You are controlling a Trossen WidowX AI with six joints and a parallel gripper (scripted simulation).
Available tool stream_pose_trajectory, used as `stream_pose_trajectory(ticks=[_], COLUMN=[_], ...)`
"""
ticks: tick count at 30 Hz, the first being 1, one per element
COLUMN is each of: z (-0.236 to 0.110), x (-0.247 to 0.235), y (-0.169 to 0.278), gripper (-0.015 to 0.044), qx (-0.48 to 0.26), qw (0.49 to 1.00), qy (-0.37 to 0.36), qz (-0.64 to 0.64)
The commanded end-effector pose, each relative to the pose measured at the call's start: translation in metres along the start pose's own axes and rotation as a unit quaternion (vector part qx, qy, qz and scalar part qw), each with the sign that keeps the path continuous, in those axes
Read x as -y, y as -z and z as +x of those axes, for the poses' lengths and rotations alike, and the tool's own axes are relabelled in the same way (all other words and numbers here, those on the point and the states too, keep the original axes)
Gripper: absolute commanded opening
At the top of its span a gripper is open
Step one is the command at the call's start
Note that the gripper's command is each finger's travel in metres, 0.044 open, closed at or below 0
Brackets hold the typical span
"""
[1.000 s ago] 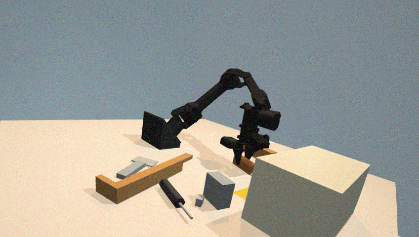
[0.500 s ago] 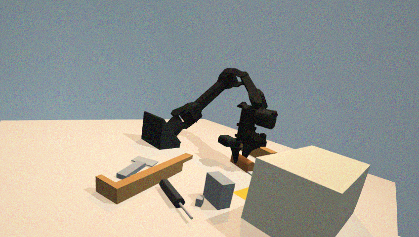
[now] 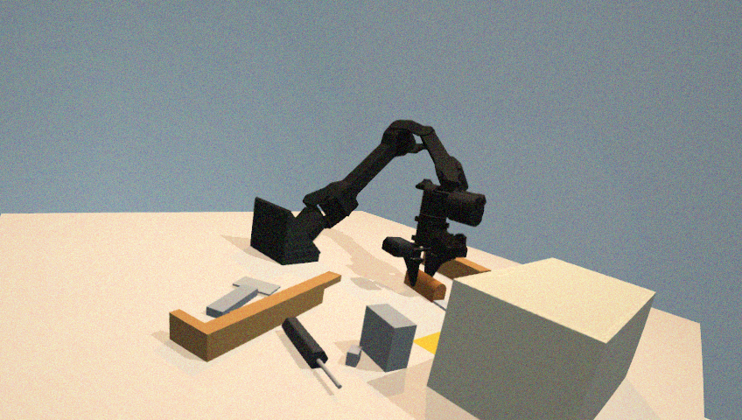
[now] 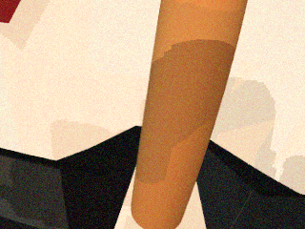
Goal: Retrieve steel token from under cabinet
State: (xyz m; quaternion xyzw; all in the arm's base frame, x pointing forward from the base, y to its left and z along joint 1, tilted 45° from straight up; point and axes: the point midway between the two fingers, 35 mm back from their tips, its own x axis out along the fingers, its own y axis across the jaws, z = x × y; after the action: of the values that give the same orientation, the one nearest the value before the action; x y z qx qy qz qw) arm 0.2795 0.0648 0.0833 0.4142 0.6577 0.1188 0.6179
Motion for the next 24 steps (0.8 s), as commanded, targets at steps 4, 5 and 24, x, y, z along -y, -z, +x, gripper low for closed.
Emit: stream_pose_trajectory(ticks=[4, 5, 24], z=[0.001, 0.001, -0.001], x=[0.000, 0.000, -0.001], y=[0.009, 0.010, 0.017], gripper=[0.0000, 0.0000, 0.0000], qx=[-0.002, -0.002, -0.001], qw=[1.000, 1.000, 1.000], qy=[0.000, 0.000, 0.000], qz=[0.003, 0.003, 0.023])
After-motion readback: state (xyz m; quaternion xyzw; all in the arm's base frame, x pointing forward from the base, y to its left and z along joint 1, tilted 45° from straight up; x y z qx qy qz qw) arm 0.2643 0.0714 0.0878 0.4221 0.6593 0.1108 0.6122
